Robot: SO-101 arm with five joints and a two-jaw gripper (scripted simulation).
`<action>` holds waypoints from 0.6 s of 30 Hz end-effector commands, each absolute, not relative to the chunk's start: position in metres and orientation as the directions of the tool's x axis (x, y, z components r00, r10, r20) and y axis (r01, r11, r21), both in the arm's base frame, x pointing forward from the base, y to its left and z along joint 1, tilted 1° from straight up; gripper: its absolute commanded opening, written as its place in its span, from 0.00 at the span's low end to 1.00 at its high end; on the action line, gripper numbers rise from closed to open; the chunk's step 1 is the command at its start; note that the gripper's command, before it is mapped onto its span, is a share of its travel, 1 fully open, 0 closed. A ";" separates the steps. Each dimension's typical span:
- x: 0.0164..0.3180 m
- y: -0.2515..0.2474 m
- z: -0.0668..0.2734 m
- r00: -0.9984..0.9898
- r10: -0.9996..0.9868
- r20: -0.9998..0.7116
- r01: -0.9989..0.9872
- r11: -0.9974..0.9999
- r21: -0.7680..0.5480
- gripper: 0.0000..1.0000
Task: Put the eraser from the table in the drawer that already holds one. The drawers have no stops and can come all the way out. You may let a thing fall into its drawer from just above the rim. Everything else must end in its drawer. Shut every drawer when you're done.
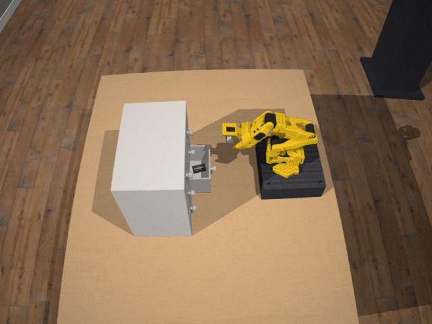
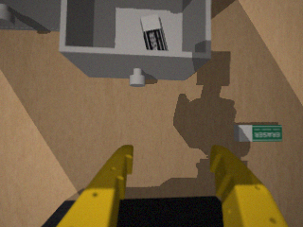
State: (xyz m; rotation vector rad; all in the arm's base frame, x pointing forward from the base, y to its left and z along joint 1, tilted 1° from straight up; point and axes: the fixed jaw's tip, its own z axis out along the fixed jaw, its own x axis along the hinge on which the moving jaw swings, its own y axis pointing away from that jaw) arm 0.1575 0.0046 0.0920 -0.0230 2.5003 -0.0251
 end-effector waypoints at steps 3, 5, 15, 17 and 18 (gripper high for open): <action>0.148 0.003 0.151 -0.666 -0.016 -0.746 0.007 1.000 -0.027 0.23; 0.141 0.003 0.168 -0.616 -0.014 -0.788 0.012 1.000 -0.028 0.24; 0.121 0.003 0.197 -0.509 -0.013 -0.861 0.023 0.999 -0.028 0.25; 0.121 0.003 0.197 -0.509 -0.013 -0.861 0.023 0.999 -0.028 0.26; 0.121 0.003 0.197 -0.509 -0.013 -0.861 0.023 0.999 -0.028 0.26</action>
